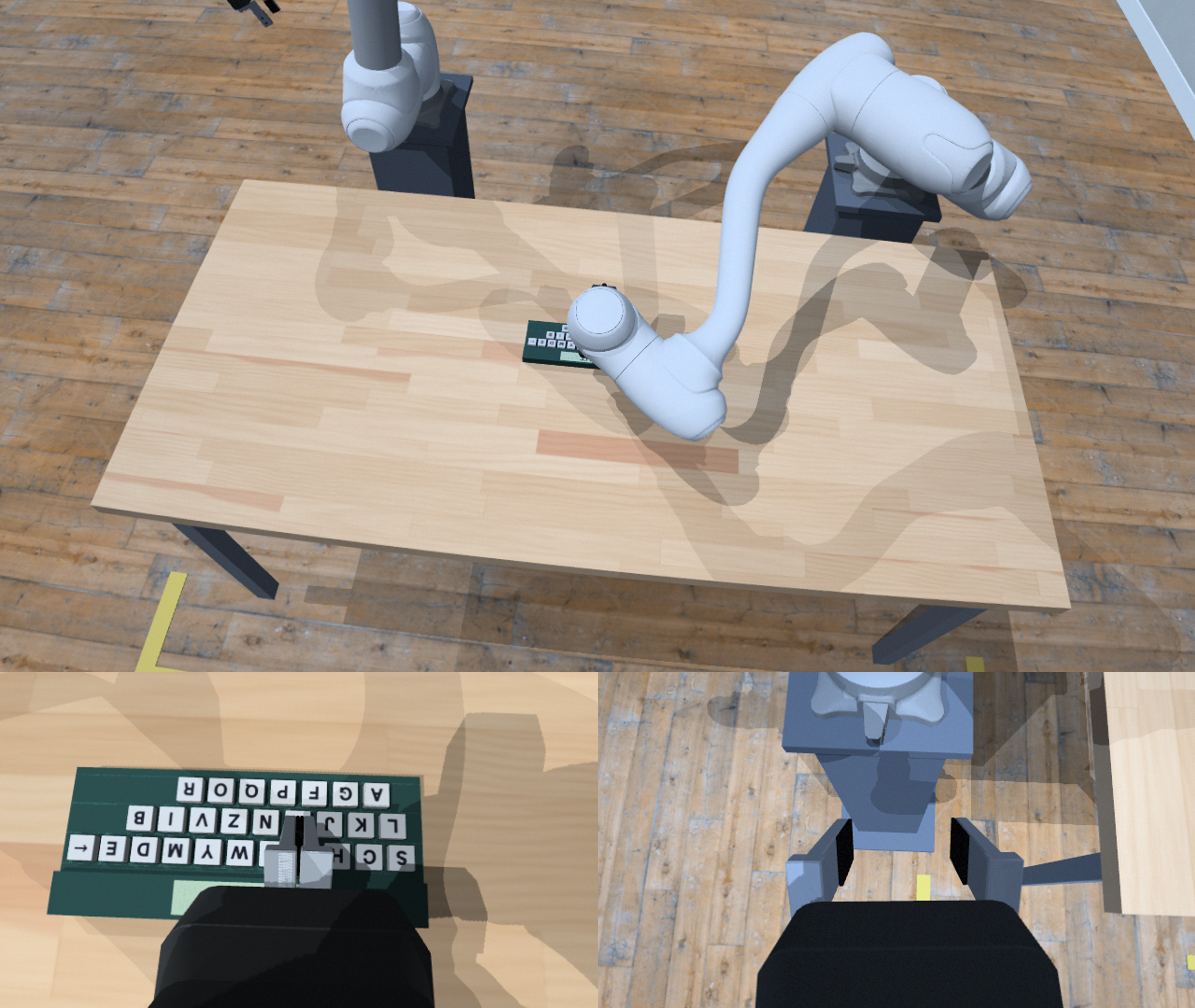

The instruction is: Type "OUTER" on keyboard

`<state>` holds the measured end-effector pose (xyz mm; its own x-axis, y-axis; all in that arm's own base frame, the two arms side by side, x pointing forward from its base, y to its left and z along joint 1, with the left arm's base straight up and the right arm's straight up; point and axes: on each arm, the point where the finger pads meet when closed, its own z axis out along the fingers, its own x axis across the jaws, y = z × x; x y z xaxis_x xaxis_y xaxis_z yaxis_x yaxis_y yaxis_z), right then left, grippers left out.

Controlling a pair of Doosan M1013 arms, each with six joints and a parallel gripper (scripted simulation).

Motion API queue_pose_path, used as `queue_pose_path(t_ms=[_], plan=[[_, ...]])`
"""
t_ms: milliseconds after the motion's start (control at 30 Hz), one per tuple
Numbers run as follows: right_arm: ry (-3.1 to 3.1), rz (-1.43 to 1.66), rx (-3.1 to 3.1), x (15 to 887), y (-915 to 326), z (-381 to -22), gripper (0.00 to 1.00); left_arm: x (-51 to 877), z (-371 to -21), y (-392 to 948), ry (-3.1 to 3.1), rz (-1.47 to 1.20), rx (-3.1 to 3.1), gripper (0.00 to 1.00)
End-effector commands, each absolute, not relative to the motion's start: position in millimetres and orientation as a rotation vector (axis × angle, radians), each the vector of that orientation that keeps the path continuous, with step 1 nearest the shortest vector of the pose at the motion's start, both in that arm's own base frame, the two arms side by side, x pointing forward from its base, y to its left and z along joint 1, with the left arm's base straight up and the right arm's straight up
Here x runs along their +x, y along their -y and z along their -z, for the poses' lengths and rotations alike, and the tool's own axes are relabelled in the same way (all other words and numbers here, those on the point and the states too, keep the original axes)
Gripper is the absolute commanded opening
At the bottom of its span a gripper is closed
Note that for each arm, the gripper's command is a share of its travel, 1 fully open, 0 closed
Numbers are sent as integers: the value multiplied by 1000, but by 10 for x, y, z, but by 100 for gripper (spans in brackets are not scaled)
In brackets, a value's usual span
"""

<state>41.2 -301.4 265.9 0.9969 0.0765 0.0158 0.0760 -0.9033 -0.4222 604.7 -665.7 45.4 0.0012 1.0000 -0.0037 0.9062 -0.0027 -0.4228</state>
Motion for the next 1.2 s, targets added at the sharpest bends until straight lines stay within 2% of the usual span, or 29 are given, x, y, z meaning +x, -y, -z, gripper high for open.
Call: queue_pose_path(t_ms=[0,500,1167], plan=[[111,7,-2703,419,3004,-2689,100,6037,-468,6786,1975,-435,-1981,0],[111,7,-2703,419,3004,-2689,100,6019,-474,7763,1975,-442,-1980,0],[111,7,-2703,419,3004,-2689,100,6038,-369,7807,1976,-445,-1985,0]])
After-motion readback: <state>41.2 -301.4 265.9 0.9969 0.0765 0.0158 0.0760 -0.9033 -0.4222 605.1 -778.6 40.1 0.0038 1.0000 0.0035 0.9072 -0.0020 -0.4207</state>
